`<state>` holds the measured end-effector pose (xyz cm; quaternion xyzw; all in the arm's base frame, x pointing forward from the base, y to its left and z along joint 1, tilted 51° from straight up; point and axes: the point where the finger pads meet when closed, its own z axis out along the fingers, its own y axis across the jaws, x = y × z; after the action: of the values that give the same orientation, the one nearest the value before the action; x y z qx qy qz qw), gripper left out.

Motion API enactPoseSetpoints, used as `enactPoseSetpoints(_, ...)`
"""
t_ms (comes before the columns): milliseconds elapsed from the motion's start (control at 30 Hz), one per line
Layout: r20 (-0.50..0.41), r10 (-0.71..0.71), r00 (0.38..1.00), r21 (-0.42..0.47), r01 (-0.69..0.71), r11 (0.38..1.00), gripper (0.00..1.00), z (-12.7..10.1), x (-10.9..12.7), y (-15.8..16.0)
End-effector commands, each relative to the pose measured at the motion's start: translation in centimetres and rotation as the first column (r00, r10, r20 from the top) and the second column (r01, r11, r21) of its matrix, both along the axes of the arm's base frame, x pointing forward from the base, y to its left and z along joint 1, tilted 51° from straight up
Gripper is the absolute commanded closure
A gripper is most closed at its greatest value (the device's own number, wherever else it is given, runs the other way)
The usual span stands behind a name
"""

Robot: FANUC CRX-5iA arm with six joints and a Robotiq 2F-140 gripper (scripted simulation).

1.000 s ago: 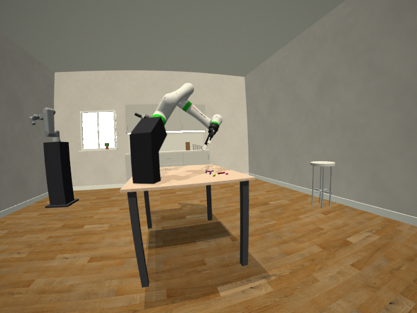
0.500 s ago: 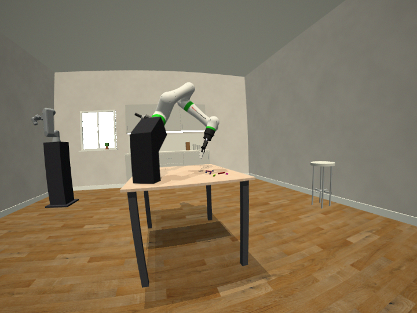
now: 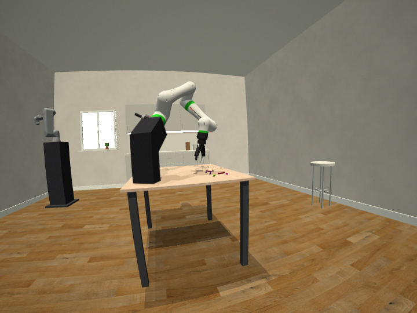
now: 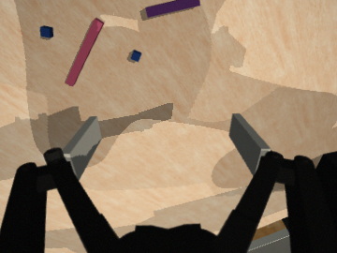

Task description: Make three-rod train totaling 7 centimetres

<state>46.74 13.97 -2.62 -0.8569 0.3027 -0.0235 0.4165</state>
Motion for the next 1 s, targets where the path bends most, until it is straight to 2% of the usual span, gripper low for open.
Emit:
enactPoseSetpoints(0,-0.003,-0.158,0.987,0.042,0.158,0.986,0.0,-2.4,0.1,-0.5)
enactPoseSetpoints(267,-0.018,-0.237,0.971,0.048,0.237,0.97,0.0,-3.5,0.0,-1.0)
enactPoseSetpoints(967,-0.019,-0.24,0.971,0.048,0.241,0.969,0.0,-3.6,0.0,-1.1)
